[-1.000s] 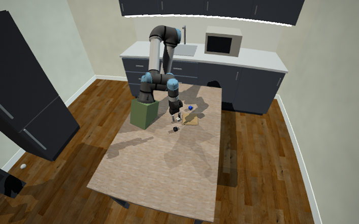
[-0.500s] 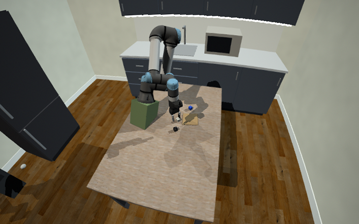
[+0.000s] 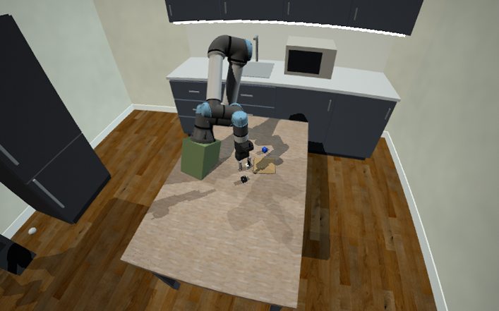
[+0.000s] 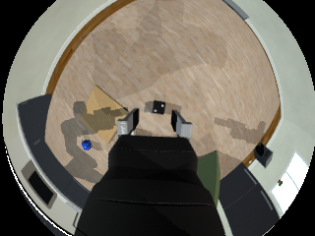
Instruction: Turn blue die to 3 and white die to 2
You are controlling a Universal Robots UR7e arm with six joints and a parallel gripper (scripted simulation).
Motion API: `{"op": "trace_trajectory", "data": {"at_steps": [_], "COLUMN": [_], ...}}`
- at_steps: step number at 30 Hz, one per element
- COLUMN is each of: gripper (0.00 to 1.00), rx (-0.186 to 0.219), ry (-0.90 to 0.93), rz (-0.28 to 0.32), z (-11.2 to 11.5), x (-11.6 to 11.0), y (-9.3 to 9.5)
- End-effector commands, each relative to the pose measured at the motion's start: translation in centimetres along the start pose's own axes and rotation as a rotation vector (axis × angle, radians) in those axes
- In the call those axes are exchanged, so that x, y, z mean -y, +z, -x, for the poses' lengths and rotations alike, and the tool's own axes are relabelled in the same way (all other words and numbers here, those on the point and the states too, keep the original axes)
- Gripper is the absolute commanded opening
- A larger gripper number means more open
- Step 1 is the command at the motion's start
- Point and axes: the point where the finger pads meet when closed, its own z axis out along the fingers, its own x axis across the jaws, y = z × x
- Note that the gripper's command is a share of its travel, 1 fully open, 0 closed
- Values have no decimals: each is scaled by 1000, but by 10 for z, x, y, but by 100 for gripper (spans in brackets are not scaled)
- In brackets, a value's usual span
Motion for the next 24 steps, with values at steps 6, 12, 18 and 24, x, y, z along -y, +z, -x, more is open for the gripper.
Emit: {"op": "trace_trajectory", "data": {"at_steps": [6, 12, 18, 24], "gripper": [100, 100, 100, 100], "rx": [1, 1, 1, 1], "ry": [0, 0, 0, 0], "rz": [1, 1, 1, 1], "z": [0, 0, -1, -1], "x": [-1, -1, -1, -1], "y": [40, 56, 75, 86]}}
